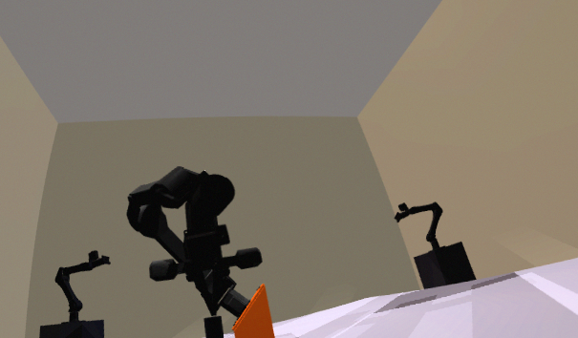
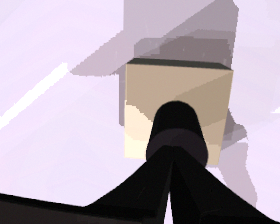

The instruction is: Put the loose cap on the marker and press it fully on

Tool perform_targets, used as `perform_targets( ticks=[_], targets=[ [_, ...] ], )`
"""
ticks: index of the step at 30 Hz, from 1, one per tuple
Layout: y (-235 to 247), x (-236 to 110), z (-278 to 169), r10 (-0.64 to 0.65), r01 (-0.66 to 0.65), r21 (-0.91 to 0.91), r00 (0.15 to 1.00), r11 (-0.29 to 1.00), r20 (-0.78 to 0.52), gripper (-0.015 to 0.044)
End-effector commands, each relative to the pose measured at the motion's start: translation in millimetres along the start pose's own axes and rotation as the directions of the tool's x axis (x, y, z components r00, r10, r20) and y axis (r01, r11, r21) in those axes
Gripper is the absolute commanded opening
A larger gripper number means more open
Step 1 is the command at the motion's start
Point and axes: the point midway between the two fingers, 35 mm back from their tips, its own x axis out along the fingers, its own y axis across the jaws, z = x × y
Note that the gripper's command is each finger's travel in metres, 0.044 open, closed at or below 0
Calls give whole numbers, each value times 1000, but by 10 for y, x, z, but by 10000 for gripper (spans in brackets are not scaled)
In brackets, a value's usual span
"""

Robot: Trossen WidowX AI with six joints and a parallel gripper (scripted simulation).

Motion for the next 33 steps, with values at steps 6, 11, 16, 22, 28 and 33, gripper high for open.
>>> perform_targets(
  ticks=[6, 11, 16, 22, 28, 33],
  targets=[
    [0, 0, 0, 0, 0, 0, 1000, 1000, 0, 0],
    [16, -440, 41, 3, -3, -4, 1000, 1000, 0, 0],
    [13, -886, 7, -1, 1, -8, 1000, 1000, -1, 0],
    [13, -886, 7, -1, 1, -8, 1000, 1000, -1, 53],
    [13, -886, 7, -1, 1, -8, 1000, 1000, -1, 210],
    [13, -886, 7, -1, 1, -8, 1000, 1000, -1, 341]
  ],
)
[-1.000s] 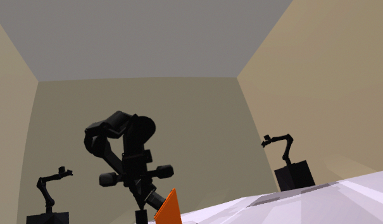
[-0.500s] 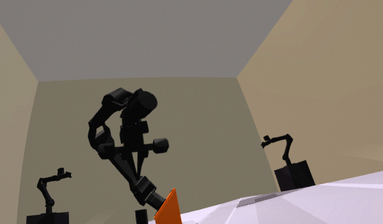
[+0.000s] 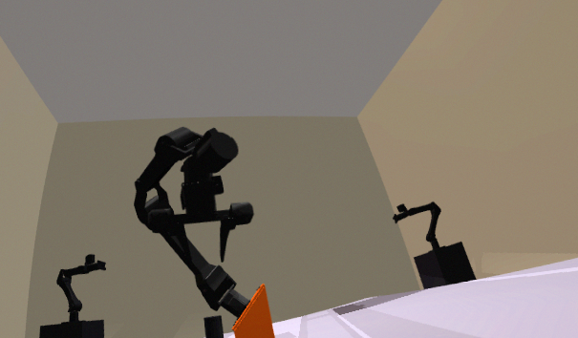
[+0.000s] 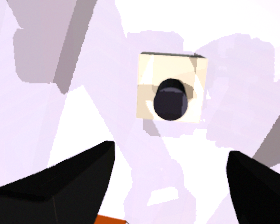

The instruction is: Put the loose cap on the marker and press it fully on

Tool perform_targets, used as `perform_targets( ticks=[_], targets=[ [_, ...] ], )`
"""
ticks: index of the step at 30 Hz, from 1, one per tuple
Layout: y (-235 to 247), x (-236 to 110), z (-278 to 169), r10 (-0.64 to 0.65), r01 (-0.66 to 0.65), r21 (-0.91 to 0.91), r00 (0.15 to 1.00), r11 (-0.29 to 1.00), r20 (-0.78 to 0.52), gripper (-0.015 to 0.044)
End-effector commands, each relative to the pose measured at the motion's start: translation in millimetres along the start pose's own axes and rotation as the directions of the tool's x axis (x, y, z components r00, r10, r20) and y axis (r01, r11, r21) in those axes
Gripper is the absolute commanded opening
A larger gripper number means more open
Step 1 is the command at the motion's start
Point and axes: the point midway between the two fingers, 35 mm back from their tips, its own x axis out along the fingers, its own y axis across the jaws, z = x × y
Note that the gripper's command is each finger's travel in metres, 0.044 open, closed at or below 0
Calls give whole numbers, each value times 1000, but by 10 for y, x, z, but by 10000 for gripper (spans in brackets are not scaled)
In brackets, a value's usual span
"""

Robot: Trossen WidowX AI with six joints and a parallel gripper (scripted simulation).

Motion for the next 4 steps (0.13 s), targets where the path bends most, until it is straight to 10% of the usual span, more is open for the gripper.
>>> perform_targets(
  ticks=[1, 4],
  targets=[
    [9, -6, -7, 5, -5, 4, 1000, 1000, -4, 368],
    [9, -6, -7, 5, -5, 4, 1000, 1000, -4, 440]
  ],
)
